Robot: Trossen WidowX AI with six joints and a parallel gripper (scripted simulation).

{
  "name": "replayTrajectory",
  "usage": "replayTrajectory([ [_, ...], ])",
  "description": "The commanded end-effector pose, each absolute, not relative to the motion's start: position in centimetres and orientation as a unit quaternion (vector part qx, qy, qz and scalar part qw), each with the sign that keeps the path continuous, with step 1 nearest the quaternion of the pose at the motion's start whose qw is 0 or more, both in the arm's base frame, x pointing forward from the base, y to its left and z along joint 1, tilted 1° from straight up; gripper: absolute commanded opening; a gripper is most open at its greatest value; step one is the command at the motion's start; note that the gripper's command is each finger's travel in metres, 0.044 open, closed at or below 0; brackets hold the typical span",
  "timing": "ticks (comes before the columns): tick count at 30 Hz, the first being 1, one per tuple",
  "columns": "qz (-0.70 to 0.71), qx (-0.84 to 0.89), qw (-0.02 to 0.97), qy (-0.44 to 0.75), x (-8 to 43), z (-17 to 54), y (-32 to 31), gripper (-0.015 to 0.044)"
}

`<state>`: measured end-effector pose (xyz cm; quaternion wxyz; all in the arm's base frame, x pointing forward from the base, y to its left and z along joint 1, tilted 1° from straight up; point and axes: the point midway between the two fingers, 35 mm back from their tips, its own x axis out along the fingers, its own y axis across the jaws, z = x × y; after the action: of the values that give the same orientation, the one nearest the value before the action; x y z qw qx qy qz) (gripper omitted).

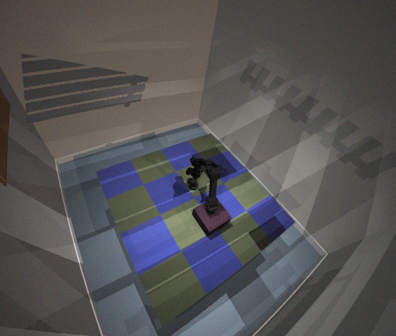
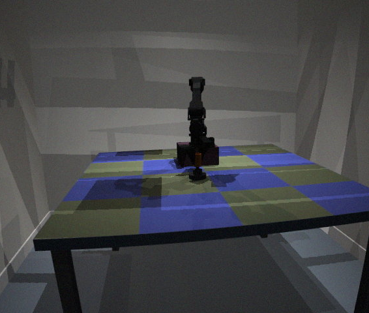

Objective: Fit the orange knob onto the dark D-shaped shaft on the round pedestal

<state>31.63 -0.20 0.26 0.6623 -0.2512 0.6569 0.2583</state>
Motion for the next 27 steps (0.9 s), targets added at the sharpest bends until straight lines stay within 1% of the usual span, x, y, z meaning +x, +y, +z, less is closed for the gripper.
replayTrajectory([
  [1, 0.258, -0.255, 0.664, 0.654, 31.81, 0.23, -0.25, 0.0],
  [14, 0.258, -0.255, 0.664, 0.654, 31.7, 0.7, -0.25, 0.0],
  [21, 0.321, -0.32, 0.635, 0.625, 31.4, 0.63, -0.26, 0.0],
  [27, 0.325, -0.323, 0.633, 0.624, 31.13, 0.62, -0.28, 0.0],
])
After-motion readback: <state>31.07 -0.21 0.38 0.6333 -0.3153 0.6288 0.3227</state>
